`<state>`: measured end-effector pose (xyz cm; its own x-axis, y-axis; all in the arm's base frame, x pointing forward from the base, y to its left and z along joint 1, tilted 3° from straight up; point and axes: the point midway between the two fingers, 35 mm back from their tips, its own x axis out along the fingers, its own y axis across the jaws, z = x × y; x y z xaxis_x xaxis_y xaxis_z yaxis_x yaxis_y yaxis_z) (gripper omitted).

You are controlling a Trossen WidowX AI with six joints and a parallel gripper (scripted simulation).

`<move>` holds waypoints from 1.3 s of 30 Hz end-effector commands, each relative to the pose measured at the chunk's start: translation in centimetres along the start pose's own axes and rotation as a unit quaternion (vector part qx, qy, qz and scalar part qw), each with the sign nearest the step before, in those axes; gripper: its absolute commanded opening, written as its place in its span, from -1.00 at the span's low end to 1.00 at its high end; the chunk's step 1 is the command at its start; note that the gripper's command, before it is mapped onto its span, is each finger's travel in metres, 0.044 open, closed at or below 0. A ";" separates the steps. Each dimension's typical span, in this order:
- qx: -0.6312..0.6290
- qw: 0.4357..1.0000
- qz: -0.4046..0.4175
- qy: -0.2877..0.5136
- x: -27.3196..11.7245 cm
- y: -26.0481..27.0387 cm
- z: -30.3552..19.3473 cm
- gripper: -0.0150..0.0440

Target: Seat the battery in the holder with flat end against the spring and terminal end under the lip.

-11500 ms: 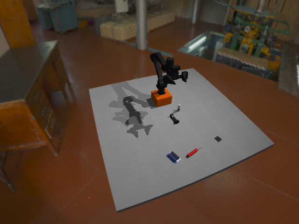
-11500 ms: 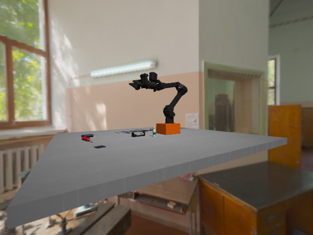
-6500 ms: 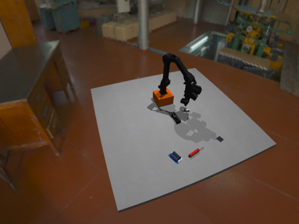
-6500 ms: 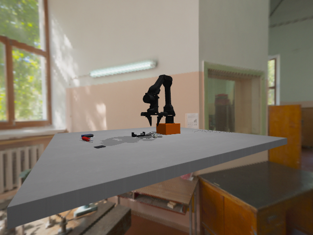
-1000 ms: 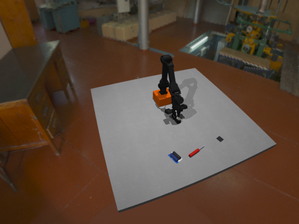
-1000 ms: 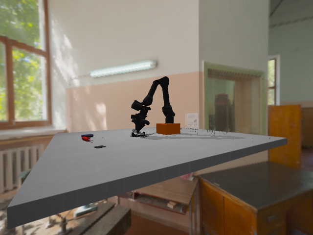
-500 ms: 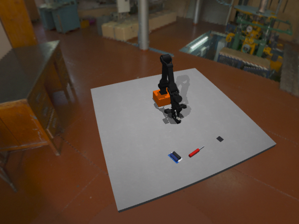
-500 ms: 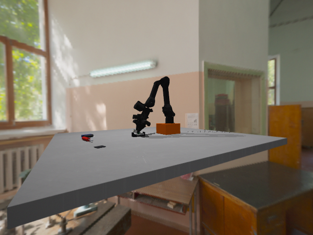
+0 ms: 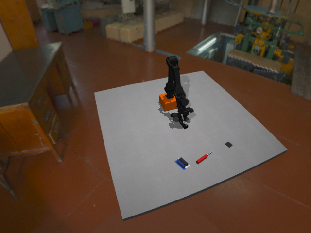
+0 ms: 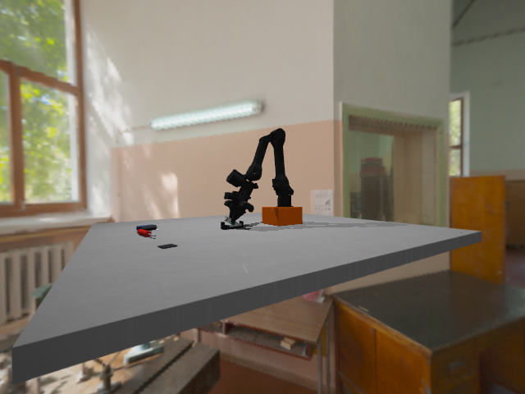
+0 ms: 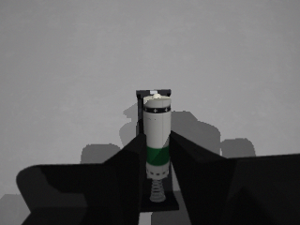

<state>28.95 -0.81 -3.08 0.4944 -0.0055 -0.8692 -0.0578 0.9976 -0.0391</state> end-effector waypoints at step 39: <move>-0.001 1.000 0.001 0.022 -0.5 0.1 -1.5 -0.27</move>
<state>27.60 -0.82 -3.02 0.4822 -0.0060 -0.8760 -0.0579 0.9976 -0.0387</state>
